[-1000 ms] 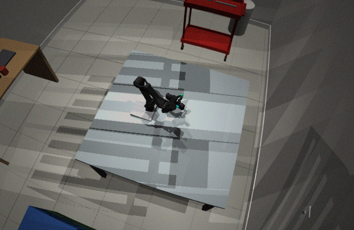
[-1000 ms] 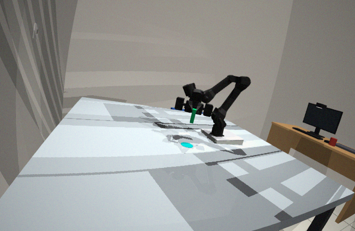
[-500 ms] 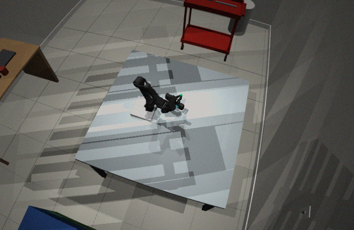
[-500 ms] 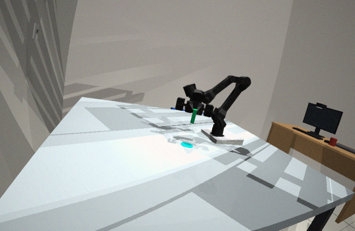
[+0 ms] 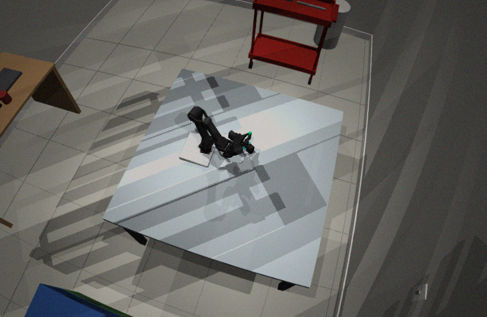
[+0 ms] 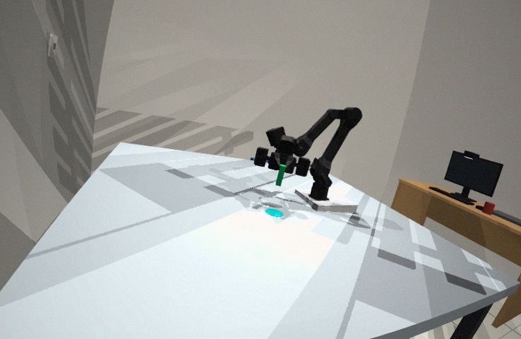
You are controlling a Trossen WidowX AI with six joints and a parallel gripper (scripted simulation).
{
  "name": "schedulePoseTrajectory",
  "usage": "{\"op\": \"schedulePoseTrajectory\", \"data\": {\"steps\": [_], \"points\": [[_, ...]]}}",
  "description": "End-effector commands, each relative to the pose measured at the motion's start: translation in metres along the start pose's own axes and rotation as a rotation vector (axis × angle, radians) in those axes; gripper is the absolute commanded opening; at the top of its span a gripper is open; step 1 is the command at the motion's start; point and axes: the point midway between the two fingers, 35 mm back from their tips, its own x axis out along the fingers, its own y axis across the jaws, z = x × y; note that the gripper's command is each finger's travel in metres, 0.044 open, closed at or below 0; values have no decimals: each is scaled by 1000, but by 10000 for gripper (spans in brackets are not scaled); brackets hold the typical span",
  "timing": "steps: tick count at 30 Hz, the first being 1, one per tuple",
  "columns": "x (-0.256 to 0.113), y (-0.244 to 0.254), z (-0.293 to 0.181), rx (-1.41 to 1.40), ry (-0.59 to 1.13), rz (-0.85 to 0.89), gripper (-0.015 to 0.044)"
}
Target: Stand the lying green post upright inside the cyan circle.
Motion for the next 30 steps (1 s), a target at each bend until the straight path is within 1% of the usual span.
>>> {"op": "schedulePoseTrajectory", "data": {"steps": [1,30], "points": [[1,1,-10,11,-2,6,22],[5,8,-66,14,-2,6,22]]}}
